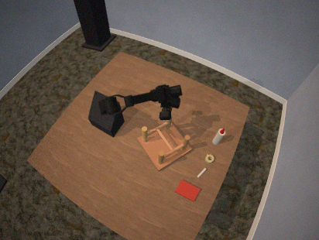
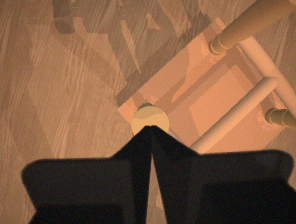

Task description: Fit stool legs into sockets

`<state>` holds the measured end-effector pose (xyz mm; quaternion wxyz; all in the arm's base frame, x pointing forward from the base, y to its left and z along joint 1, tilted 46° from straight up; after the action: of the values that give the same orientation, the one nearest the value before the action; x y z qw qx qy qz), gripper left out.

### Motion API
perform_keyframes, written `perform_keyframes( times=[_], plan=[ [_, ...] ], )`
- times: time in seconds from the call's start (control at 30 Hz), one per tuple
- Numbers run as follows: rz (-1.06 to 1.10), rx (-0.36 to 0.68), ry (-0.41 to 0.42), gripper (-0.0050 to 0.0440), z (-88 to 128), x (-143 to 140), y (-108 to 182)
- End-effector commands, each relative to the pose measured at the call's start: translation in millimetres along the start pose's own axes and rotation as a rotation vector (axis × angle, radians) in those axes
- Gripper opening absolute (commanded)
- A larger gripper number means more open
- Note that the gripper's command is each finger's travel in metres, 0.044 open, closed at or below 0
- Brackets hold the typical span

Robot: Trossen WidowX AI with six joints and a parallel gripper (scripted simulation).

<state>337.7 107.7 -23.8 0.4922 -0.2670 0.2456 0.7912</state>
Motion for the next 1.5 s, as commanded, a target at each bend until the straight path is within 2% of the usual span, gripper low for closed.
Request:
perform_keyframes(
  times=[0.0, 0.27, 0.33, 0.73, 0.8, 0.83, 1.17, 1.47],
  plan=[
    [-0.011, -0.016, 0.003, 0.0000, 10.3, -1.3, -4.7],
    [-0.010, -0.009, 0.004, 0.0000, 9.2, -4.0, -3.4],
    [-0.099, -0.007, 0.017, 0.0000, 11.5, -37.3, -8.5],
    [-0.348, 0.007, 0.071, 0.0000, 17.1, -135.7, -4.4],
    [-0.348, 0.007, 0.071, 0.0000, 17.1, -135.7, -4.4],
    [-0.406, 0.012, 0.087, 0.0000, 18.6, -158.7, 0.8],
    [-0.598, 0.035, 0.151, 0.0000, 24.7, -234.3, 27.2],
    [-0.611, 0.037, 0.156, 0.0000, 25.2, -239.3, 29.7]
  ],
)
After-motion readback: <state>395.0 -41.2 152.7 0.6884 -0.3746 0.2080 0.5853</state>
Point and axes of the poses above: the point midway between the two fingers, 35 mm back from their tips, its own z axis back along the fingers, its own x axis across the jaws, y = z × x, the point moved 6 cm from there along z, back along the fingers, and after that the axes turned 6 degrees about z, right-handed, at the moved point
